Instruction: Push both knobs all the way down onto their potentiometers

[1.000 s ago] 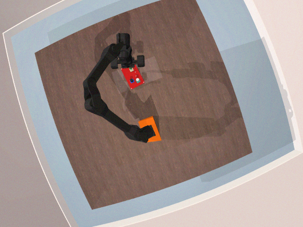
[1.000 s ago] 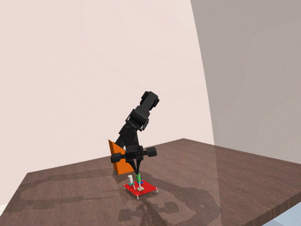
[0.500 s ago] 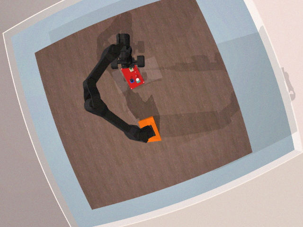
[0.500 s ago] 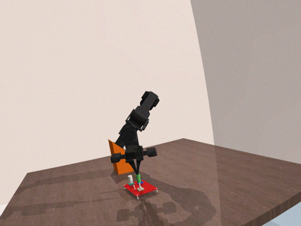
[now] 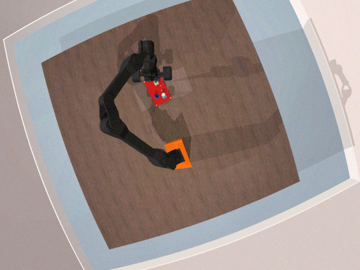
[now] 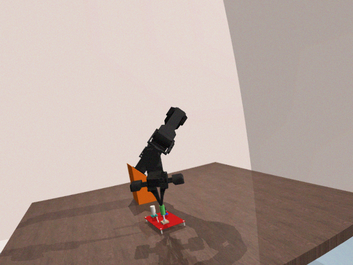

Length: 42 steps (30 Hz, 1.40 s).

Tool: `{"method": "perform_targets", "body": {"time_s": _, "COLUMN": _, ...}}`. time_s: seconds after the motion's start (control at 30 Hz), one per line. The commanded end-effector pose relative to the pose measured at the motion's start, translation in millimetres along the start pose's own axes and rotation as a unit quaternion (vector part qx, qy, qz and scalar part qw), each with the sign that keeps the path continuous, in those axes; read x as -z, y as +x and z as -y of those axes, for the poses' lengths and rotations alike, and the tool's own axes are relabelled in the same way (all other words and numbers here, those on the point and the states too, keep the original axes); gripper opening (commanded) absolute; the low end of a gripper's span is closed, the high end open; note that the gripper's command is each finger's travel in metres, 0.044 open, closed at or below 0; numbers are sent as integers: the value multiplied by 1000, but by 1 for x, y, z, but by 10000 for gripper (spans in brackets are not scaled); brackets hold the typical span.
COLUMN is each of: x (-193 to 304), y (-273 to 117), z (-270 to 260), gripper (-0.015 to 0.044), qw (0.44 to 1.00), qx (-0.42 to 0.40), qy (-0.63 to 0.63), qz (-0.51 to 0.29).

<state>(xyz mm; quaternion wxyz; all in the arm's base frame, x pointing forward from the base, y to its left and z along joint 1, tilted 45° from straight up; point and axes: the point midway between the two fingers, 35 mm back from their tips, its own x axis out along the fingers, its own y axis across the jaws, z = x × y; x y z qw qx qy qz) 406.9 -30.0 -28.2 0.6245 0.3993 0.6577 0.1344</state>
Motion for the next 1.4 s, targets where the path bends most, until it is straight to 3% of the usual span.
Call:
{"method": "perform_targets", "body": {"time_s": 0.0, "x": 0, "y": 23, "z": -4, "gripper": 0, "qw": 1000, "qx": 1, "qy": -13, "qz": -12}}
{"method": "perform_targets", "body": {"time_s": 1.37, "x": 0, "y": 36, "z": -4, "gripper": 0, "qw": 1000, "qx": 1, "qy": -13, "qz": -12}}
